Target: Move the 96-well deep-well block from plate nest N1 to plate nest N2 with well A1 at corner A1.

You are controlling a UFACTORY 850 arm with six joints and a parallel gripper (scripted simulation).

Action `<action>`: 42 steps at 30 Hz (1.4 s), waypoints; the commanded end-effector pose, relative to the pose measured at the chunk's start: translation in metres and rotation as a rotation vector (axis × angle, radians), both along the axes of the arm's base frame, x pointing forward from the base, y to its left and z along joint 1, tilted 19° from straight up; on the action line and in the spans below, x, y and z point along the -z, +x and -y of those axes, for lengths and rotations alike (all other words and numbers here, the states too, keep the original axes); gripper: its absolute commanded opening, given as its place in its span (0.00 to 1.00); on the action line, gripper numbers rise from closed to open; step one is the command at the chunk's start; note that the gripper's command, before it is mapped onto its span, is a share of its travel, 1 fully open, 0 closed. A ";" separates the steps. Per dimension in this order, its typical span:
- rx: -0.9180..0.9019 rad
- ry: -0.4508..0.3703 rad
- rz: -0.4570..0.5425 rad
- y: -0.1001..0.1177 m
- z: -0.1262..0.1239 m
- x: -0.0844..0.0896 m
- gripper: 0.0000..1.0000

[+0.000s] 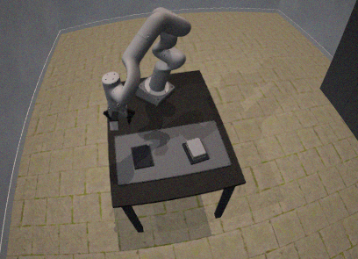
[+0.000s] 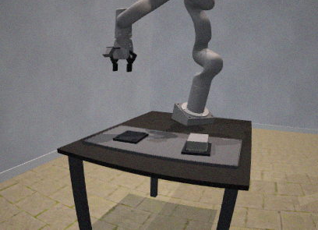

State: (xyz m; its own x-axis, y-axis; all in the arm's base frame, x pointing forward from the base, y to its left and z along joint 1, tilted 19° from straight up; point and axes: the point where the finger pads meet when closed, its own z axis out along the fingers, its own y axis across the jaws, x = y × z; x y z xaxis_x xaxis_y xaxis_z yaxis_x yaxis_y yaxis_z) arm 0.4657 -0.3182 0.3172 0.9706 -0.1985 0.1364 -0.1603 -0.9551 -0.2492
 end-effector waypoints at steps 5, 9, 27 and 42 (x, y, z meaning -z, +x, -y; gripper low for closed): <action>-0.032 -0.010 0.016 0.020 -0.026 0.006 1.00; -0.032 -0.010 0.016 0.030 -0.042 0.010 1.00; -0.095 -0.023 0.043 0.064 -0.106 0.024 1.00; -0.125 -0.029 0.056 0.085 -0.162 0.036 1.00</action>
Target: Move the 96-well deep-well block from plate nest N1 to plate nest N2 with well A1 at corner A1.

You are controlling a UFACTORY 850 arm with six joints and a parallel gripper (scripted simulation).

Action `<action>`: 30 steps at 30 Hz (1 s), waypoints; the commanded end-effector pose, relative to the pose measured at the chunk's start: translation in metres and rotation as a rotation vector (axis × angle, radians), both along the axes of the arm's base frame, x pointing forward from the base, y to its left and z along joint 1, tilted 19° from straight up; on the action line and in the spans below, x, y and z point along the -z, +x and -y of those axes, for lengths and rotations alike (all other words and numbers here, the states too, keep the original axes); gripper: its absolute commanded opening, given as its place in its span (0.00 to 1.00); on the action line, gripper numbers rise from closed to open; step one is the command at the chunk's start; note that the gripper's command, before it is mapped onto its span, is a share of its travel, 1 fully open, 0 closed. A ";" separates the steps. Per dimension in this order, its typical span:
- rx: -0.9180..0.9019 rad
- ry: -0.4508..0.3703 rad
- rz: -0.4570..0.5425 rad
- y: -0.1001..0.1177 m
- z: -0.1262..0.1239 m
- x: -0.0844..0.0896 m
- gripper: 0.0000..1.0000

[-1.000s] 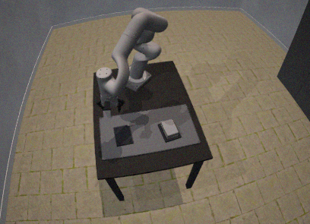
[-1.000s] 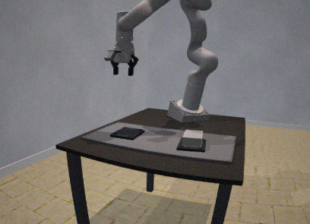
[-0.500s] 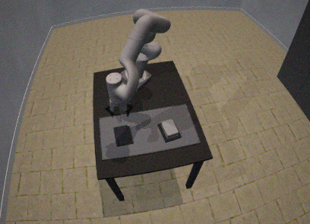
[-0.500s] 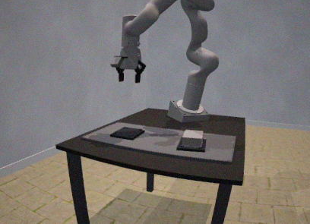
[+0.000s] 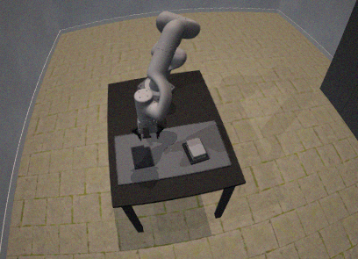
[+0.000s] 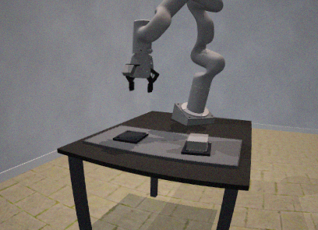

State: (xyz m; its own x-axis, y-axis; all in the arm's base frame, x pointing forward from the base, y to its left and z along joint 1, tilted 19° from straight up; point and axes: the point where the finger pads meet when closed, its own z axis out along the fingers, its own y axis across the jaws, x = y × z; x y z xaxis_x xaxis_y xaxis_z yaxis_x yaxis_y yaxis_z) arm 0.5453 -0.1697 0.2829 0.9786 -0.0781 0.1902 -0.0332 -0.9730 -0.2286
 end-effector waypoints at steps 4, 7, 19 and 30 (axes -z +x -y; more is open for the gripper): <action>-0.006 -0.002 0.005 0.011 -0.032 0.006 1.00; -0.006 -0.002 0.005 0.011 -0.033 0.006 1.00; -0.066 -0.012 0.031 0.022 -0.086 0.017 1.00; -0.095 -0.017 0.045 0.027 -0.130 0.025 1.00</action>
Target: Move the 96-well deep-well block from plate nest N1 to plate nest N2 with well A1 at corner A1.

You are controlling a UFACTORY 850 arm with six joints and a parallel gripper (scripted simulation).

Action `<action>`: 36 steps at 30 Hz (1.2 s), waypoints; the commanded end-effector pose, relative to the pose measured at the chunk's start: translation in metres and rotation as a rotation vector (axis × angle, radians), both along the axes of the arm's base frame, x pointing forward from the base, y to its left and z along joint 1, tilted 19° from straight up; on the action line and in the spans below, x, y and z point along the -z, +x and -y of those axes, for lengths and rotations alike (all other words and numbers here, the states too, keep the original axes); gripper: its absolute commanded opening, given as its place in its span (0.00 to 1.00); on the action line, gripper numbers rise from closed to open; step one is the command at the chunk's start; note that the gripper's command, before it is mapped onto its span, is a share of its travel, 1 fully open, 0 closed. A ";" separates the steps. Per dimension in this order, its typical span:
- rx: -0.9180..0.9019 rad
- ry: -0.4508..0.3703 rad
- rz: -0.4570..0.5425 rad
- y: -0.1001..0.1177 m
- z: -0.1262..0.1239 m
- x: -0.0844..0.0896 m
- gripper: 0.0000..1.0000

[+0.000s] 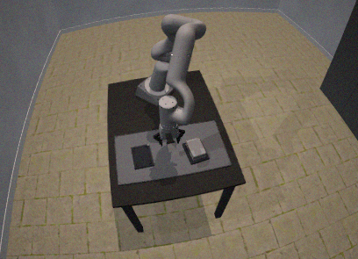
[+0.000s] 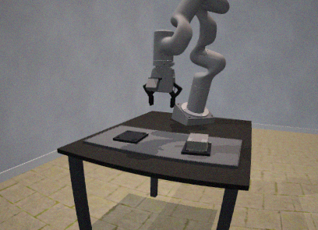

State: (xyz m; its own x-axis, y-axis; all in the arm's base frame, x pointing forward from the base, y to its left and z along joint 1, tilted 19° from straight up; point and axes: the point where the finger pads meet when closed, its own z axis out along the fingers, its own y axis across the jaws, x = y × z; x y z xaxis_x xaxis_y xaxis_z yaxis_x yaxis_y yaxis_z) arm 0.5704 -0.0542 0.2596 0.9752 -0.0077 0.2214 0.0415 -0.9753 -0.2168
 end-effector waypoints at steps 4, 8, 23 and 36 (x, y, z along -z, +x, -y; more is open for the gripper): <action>-0.025 -0.005 0.013 0.003 -0.034 0.006 1.00; -0.054 -0.009 0.027 0.003 -0.053 0.009 1.00; -0.082 -0.013 0.040 -0.001 -0.116 0.021 1.00; -0.111 -0.017 0.053 -0.012 -0.169 0.032 1.00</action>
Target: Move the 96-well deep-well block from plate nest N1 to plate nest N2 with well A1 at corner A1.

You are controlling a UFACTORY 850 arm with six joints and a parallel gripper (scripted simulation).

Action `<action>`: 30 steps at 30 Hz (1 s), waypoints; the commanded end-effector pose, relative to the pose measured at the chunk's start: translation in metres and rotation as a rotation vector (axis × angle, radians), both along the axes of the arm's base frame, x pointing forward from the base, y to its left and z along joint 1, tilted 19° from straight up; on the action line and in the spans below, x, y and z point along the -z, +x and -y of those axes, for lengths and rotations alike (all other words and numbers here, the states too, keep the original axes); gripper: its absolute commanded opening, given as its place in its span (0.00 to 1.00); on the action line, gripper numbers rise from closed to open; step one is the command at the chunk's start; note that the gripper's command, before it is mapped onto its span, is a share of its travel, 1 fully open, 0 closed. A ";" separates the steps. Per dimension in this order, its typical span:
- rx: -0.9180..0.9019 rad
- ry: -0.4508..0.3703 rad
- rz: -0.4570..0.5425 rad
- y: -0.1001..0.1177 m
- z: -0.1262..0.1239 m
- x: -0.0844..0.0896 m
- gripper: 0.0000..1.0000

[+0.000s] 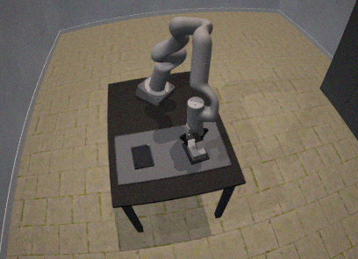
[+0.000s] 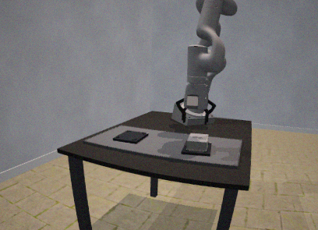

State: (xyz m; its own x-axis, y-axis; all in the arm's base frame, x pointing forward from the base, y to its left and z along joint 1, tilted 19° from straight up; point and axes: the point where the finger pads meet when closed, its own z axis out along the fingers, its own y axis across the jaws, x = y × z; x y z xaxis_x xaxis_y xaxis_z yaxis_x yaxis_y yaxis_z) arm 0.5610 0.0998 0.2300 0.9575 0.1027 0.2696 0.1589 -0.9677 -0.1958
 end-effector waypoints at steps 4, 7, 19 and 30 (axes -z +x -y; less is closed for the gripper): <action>-0.001 0.000 0.003 -0.003 -0.020 0.003 1.00; -0.001 0.000 0.003 -0.003 -0.020 0.003 1.00; -0.001 0.000 0.003 -0.002 -0.021 0.006 1.00; -0.001 0.000 0.003 0.001 -0.025 0.020 1.00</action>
State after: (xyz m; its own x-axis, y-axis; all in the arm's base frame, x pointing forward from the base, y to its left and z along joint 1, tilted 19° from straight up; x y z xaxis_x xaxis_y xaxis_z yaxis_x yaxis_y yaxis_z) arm 0.5604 0.1235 0.2132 0.9571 0.1038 0.2704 0.1599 -0.9677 -0.1947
